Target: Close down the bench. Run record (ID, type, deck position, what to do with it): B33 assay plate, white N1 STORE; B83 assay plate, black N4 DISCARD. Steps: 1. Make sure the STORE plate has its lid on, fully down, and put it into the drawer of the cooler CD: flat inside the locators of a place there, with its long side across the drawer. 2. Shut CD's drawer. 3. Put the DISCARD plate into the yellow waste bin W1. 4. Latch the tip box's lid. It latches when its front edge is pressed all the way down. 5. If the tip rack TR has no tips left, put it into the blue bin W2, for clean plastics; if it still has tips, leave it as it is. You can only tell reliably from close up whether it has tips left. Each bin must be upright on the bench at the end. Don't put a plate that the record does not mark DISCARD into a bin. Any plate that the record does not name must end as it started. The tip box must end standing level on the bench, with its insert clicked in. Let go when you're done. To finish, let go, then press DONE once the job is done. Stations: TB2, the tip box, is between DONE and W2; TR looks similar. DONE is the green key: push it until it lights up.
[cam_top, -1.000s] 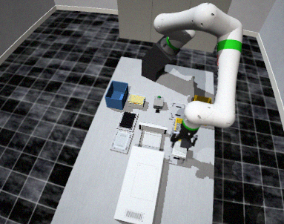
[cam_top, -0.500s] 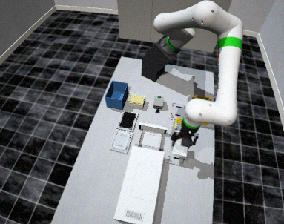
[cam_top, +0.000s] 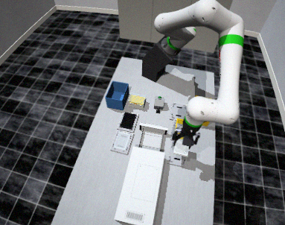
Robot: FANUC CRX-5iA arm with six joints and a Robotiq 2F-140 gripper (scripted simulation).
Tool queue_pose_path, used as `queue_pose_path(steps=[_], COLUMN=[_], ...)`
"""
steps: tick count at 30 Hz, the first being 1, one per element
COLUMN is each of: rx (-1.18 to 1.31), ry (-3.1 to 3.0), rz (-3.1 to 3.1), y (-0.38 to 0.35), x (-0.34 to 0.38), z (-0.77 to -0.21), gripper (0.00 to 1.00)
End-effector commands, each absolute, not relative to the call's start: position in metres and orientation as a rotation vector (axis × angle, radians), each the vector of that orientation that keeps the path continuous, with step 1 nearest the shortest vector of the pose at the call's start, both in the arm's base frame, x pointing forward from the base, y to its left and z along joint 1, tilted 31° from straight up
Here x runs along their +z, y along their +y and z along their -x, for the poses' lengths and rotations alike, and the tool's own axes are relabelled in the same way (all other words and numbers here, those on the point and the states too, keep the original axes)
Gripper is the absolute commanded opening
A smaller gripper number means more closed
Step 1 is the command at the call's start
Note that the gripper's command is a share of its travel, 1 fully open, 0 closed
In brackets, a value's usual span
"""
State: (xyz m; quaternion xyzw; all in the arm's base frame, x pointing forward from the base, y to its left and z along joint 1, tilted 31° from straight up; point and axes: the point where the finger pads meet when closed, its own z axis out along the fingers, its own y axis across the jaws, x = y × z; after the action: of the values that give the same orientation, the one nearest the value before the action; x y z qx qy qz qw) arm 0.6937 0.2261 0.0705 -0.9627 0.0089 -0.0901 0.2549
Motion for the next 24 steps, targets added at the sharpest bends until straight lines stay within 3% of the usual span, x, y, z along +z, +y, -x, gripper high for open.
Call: queue_pose_path(steps=[1, 16, 24], rx=[-0.248, -0.248, -0.340], ry=[0.024, 0.024, -0.326], rz=[2.614, 2.614, 2.614], y=[0.224, 0.220, 0.202], x=[0.075, 0.082, 0.071], z=[-0.694, -0.692, -0.688], gripper=[0.10, 0.10, 0.10])
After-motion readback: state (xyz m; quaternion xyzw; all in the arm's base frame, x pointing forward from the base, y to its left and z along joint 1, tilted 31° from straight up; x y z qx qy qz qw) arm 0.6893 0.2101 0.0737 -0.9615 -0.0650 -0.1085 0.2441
